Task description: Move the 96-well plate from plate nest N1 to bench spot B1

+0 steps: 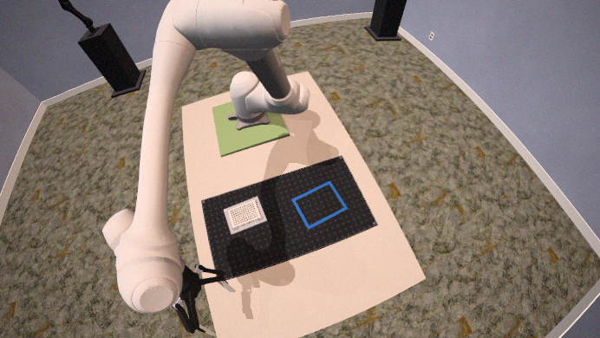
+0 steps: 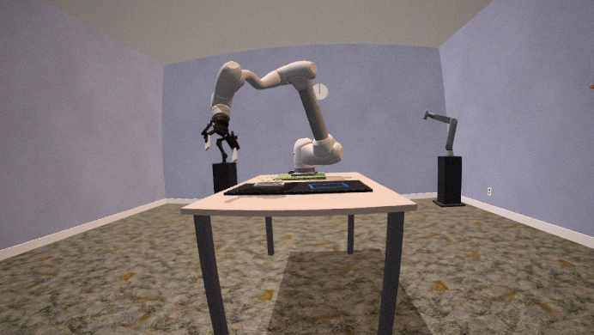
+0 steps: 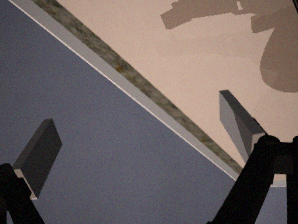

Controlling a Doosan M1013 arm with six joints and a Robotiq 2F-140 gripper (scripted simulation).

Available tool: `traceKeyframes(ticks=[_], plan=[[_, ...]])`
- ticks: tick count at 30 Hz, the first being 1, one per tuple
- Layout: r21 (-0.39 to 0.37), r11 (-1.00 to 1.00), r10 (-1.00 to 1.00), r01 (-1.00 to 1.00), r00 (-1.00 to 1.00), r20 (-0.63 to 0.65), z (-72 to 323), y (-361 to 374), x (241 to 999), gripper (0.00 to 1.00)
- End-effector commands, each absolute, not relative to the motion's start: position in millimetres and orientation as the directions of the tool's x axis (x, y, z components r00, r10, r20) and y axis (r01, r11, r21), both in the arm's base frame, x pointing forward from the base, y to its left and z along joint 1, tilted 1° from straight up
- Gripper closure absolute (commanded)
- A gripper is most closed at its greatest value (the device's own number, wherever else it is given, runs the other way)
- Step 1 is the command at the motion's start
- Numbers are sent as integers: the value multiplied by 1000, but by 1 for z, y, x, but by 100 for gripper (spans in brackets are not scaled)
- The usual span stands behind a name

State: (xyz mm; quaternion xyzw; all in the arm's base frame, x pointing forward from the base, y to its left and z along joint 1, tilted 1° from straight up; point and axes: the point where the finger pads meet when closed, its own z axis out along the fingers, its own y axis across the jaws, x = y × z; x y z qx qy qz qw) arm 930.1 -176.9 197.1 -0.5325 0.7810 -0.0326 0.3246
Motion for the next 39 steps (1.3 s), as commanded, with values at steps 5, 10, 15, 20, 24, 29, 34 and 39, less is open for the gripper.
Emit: traceKeyframes(ticks=[5, 10, 15, 20, 24, 29, 34, 39], plan=[[-374, 370, -884, -850, -197, -425, 188, -162, 909, 0], [-366, 349, -893, -862, -189, -408, 180, -151, 888, 0], [-356, 325, -904, -876, -177, -389, 176, -146, 877, 0], [-335, 279, -923, -900, -155, -353, 168, -137, 855, 0], [-335, 279, -923, -900, -155, -353, 166, -133, 846, 0], [-311, 229, -941, -922, -128, -313, 162, -129, 834, 0], [-300, 208, -948, -931, -116, -297, 155, -122, 811, 0], [-300, 208, -948, -931, -116, -297, 153, -119, 804, 0]])
